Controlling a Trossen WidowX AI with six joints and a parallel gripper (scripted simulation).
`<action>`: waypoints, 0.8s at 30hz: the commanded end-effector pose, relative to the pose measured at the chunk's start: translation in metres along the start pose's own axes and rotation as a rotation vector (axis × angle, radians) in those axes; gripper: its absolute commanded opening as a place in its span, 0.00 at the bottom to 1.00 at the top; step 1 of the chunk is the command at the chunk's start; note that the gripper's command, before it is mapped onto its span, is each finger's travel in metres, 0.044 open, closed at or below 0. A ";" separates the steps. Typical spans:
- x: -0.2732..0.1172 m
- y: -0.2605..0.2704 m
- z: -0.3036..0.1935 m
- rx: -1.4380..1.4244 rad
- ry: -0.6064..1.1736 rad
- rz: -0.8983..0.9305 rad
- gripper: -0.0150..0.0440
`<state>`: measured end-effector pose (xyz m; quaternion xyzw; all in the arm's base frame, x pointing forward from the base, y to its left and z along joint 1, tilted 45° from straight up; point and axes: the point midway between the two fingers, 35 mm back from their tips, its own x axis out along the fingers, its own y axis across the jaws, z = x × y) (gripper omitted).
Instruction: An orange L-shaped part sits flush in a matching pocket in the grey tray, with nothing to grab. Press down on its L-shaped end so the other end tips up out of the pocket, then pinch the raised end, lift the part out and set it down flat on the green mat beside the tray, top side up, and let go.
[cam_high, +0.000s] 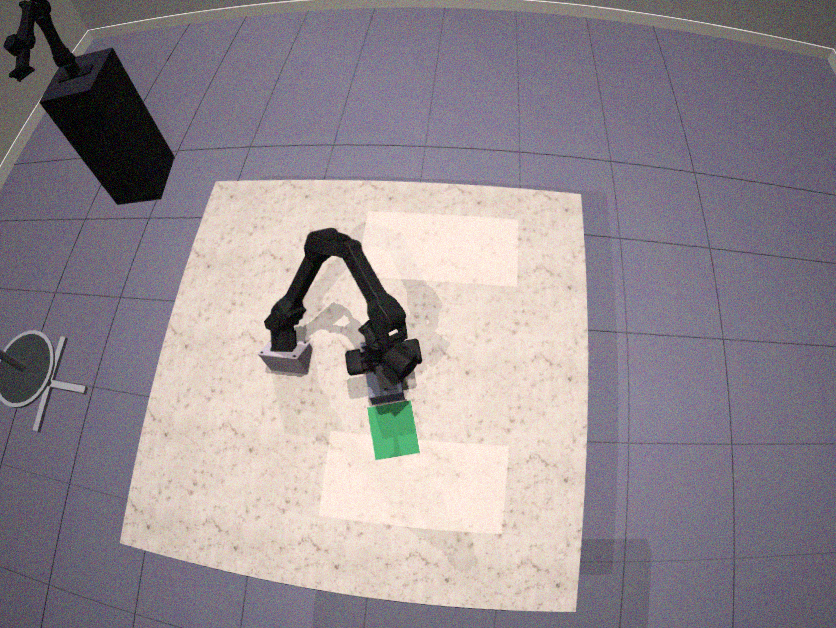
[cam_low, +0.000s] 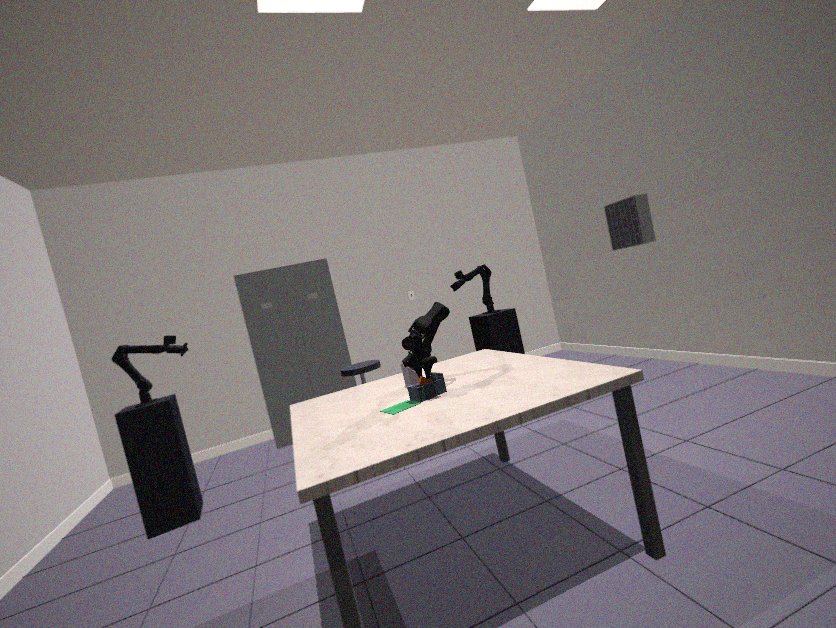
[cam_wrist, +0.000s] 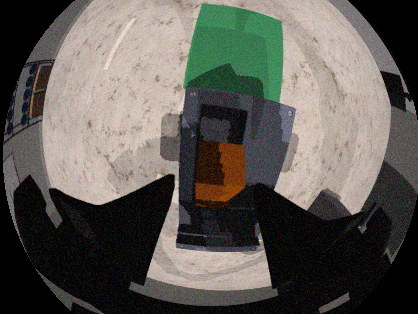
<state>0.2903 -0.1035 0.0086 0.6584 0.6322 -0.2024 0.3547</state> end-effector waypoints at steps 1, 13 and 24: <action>0.006 0.000 0.000 0.004 0.002 0.003 0.73; 0.016 0.000 -0.001 0.000 0.001 0.000 0.60; 0.016 0.000 -0.001 0.000 0.001 0.000 0.40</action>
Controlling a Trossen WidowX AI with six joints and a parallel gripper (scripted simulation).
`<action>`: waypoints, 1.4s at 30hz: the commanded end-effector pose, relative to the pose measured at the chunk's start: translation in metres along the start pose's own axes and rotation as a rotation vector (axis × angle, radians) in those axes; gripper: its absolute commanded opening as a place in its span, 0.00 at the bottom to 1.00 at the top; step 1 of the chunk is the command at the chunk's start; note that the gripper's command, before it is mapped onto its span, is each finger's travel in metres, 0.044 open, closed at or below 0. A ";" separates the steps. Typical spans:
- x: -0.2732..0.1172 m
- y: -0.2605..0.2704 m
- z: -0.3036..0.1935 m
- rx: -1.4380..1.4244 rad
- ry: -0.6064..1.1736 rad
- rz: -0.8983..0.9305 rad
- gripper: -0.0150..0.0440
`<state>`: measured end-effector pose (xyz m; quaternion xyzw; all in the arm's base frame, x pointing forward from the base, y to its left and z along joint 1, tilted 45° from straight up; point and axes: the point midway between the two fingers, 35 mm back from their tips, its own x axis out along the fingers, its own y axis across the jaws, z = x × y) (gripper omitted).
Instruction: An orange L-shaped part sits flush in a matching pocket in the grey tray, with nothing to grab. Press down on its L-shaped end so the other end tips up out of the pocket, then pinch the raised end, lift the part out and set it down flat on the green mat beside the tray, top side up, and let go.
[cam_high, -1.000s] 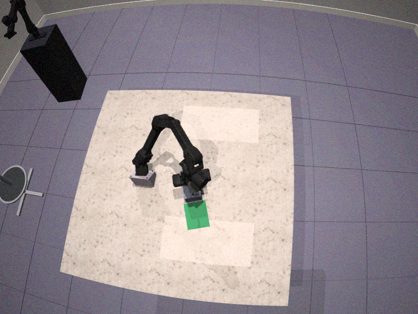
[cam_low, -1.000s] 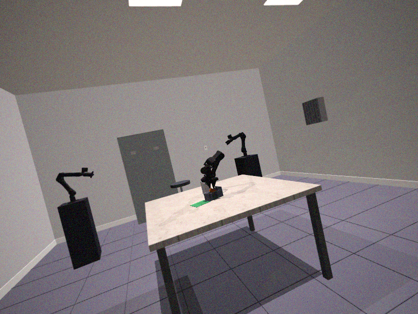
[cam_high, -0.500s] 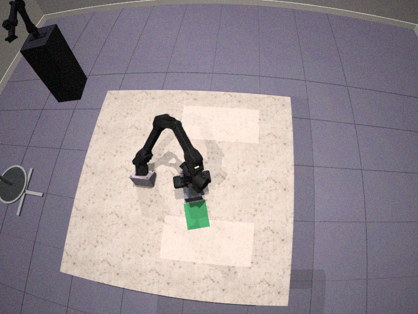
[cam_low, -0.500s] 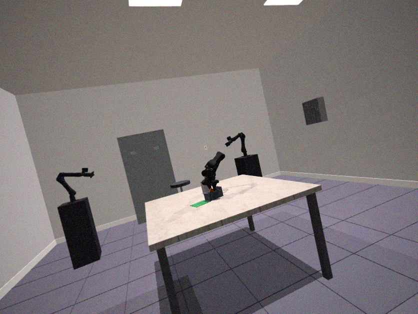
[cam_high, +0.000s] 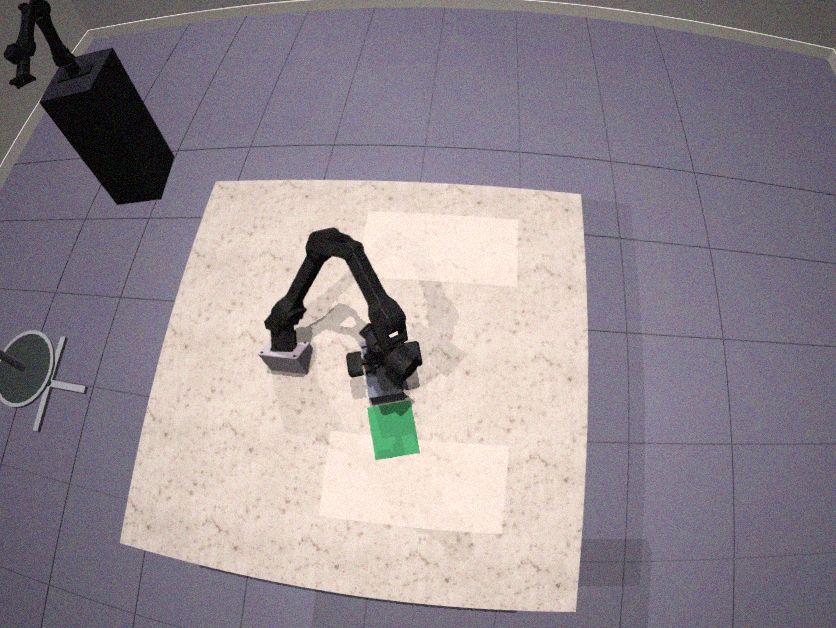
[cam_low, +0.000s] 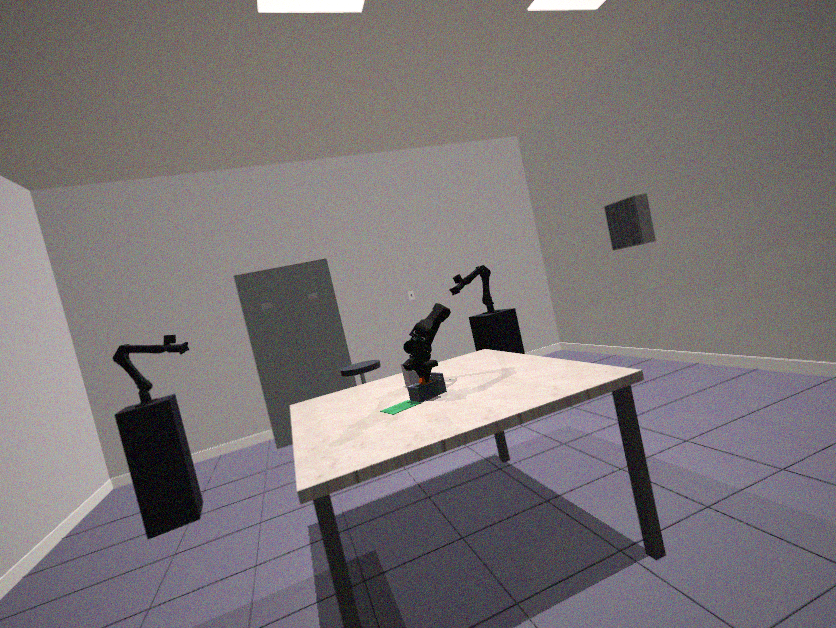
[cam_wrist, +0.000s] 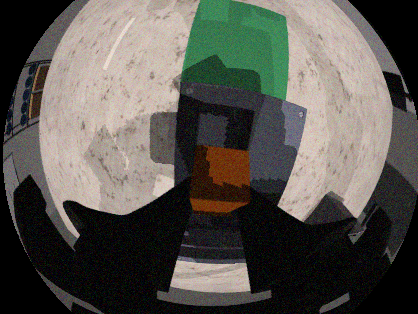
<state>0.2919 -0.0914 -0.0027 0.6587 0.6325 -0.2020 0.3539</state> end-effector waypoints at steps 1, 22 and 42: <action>-0.001 0.000 0.000 -0.001 0.000 0.000 0.39; -0.018 0.000 0.000 0.002 0.000 0.002 0.25; -0.049 0.000 0.001 0.003 0.000 0.003 0.25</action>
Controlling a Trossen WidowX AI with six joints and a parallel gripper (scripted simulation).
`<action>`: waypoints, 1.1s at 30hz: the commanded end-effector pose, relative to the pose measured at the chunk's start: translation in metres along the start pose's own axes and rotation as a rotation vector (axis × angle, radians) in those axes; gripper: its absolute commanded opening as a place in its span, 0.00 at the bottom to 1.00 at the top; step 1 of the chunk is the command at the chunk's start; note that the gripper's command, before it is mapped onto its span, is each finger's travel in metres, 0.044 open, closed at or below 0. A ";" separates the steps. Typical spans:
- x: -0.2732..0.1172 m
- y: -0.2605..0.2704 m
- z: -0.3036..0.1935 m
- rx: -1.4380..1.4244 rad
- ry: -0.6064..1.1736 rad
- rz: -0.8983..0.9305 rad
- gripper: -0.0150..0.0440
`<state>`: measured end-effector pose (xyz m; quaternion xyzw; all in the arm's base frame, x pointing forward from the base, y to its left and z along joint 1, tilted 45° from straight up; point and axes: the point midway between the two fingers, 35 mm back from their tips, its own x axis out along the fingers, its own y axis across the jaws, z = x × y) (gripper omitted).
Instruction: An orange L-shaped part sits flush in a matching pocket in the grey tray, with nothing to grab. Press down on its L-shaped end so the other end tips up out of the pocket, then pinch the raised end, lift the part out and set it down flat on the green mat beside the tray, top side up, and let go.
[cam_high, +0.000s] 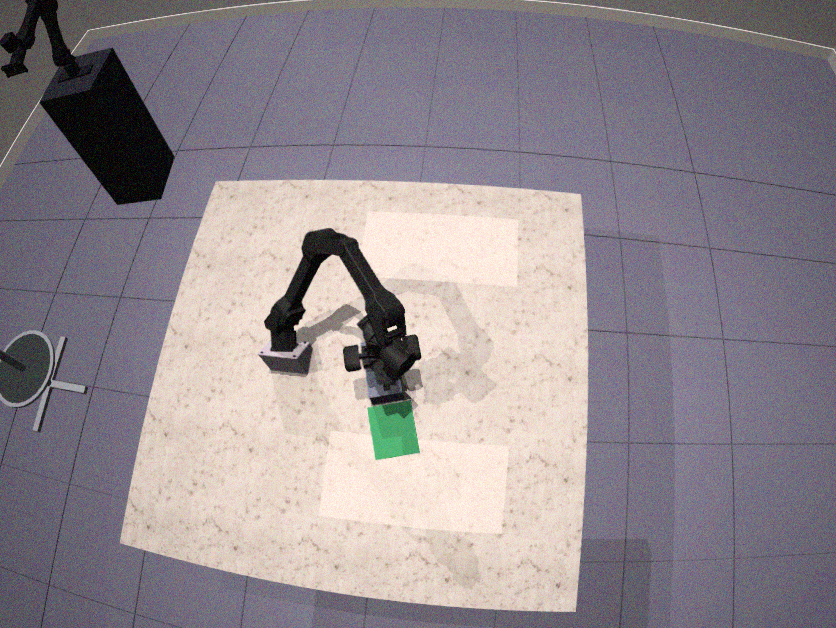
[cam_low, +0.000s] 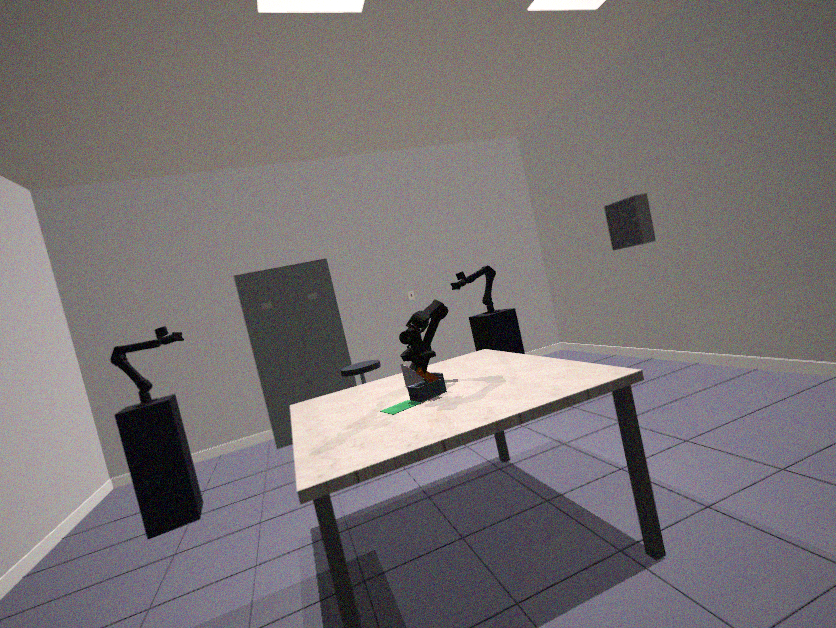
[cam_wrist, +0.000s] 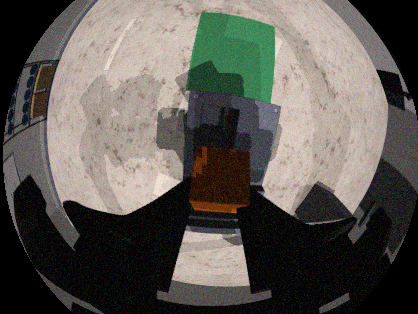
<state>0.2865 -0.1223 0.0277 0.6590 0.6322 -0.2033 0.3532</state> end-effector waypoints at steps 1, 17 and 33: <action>-0.007 0.000 0.000 0.000 0.001 0.003 0.25; -0.032 0.000 0.000 0.001 0.000 0.002 0.25; -0.044 0.000 0.004 0.001 0.000 0.002 0.25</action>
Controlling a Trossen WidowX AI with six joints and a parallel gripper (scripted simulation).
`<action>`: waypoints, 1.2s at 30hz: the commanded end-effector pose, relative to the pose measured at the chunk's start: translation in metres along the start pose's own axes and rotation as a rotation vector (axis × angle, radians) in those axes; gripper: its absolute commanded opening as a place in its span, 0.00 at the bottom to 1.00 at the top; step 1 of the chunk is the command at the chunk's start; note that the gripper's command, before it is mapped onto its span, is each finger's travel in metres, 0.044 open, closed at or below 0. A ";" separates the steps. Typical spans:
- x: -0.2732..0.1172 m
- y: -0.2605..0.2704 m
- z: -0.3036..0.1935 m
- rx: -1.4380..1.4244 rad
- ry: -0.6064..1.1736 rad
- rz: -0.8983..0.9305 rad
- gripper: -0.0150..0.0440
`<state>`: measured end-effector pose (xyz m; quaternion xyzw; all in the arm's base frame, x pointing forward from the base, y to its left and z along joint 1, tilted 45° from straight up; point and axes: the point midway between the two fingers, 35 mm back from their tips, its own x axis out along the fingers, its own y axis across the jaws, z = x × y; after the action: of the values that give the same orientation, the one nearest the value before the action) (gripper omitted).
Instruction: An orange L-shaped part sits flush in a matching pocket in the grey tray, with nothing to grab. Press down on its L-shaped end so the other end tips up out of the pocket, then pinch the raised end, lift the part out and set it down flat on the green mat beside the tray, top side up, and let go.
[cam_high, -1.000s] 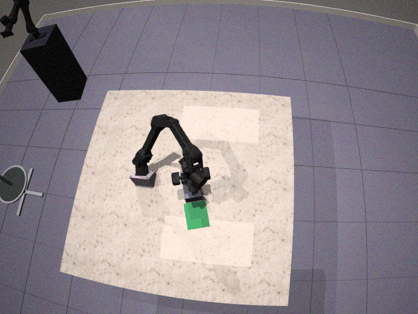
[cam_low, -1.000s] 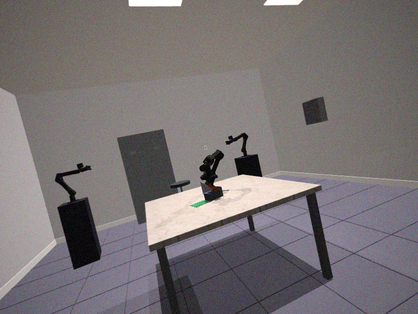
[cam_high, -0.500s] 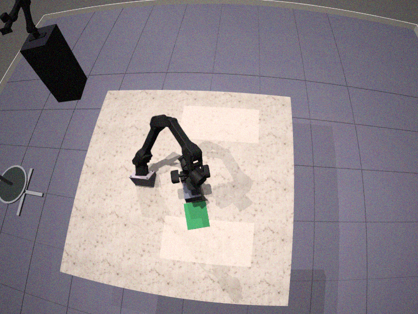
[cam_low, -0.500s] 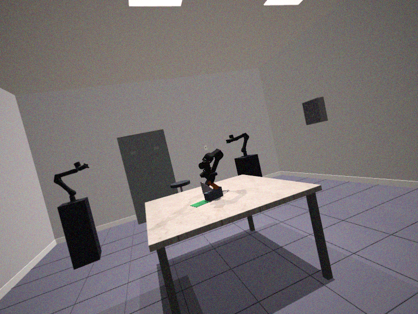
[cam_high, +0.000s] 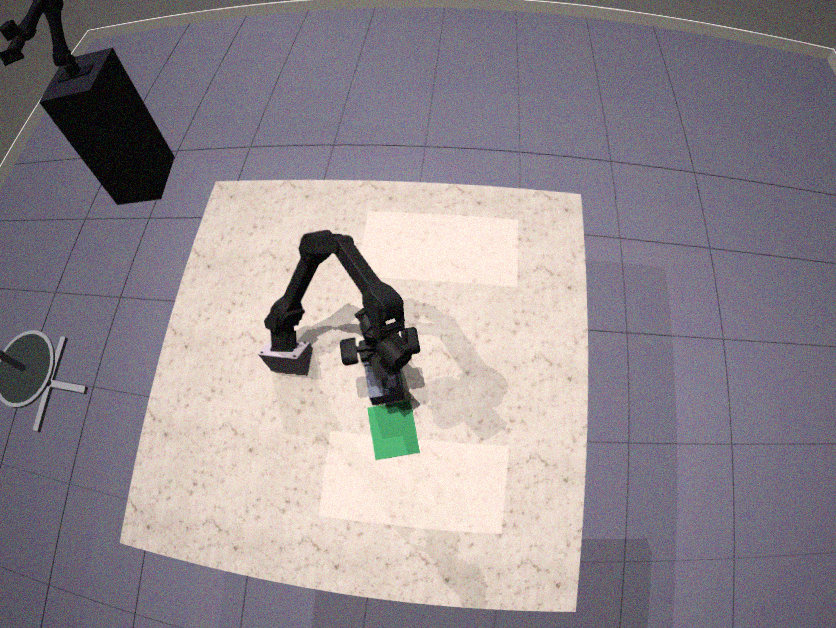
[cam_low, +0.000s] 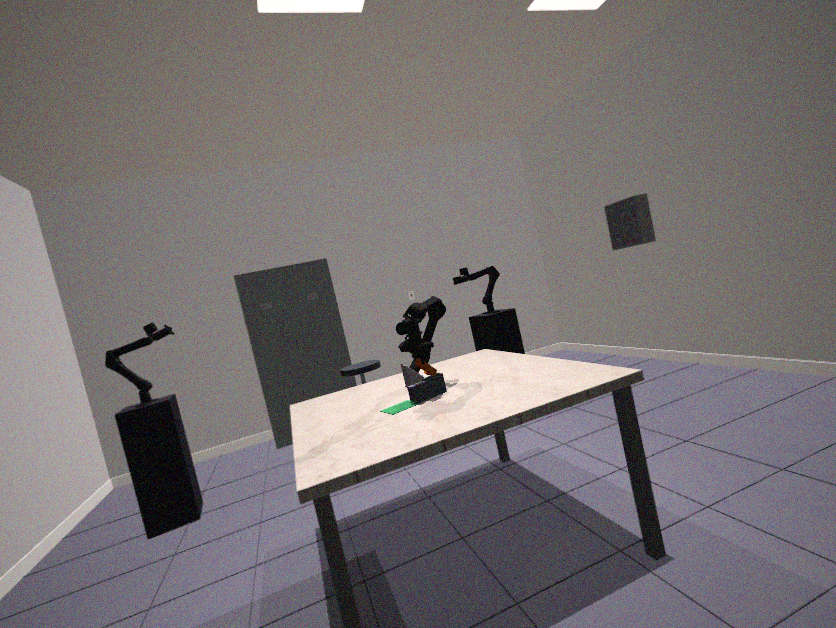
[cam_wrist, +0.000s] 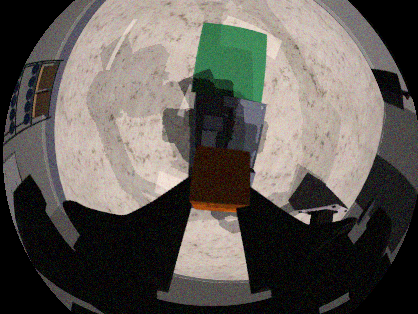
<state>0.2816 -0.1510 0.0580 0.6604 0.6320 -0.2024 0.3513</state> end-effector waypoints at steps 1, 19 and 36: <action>-0.002 -0.001 0.007 -0.002 -0.004 0.000 0.25; 0.000 -0.006 0.086 -0.003 -0.008 0.001 0.25; -0.002 -0.011 0.144 -0.004 -0.012 0.001 0.25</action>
<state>0.2966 -0.2483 -0.0348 0.6590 0.6313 -0.2037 0.3547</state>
